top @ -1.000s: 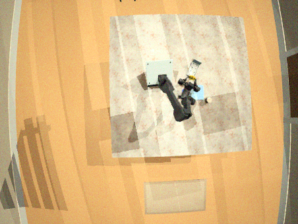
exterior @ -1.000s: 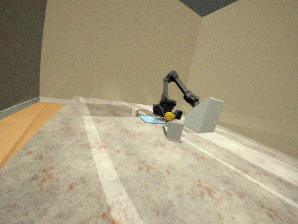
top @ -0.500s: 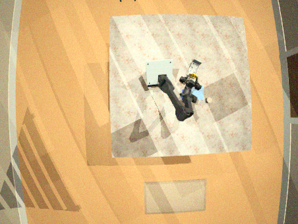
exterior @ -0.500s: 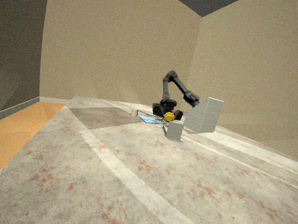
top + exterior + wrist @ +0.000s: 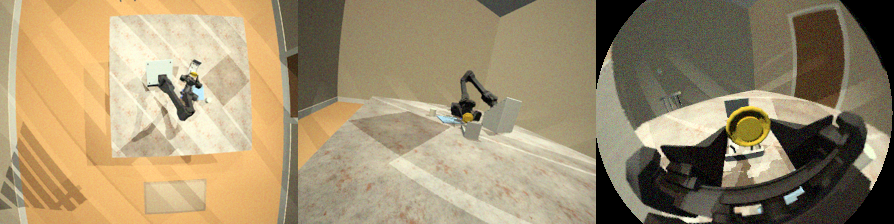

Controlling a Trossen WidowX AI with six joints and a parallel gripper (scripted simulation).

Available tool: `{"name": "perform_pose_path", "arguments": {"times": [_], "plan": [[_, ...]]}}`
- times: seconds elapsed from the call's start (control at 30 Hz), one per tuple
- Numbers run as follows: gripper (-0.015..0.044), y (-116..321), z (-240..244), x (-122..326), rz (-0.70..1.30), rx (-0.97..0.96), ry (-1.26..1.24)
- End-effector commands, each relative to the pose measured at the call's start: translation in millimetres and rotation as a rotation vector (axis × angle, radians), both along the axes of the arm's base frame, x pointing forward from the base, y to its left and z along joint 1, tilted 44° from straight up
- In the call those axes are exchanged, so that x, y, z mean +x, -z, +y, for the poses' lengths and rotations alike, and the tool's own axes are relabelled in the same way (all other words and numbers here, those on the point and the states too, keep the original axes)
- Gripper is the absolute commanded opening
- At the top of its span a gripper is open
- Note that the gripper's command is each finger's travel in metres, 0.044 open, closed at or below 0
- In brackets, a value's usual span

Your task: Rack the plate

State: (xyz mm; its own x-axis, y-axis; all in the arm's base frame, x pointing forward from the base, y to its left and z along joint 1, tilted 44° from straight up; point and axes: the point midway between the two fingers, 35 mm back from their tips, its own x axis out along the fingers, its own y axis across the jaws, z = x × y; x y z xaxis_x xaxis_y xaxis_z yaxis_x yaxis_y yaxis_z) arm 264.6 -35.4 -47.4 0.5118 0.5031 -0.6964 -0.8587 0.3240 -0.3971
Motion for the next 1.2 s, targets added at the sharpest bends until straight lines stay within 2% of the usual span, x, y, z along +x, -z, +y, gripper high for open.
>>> {"name": "perform_pose_path", "arguments": {"times": [0.0, 1.17], "plan": [[0.0000, 7.0, 7.2, -1.9, 0.007, 0.006, -0.001], [0.0000, 22.1, 23.0, 7.2, -0.043, -0.015, 0.002]]}}
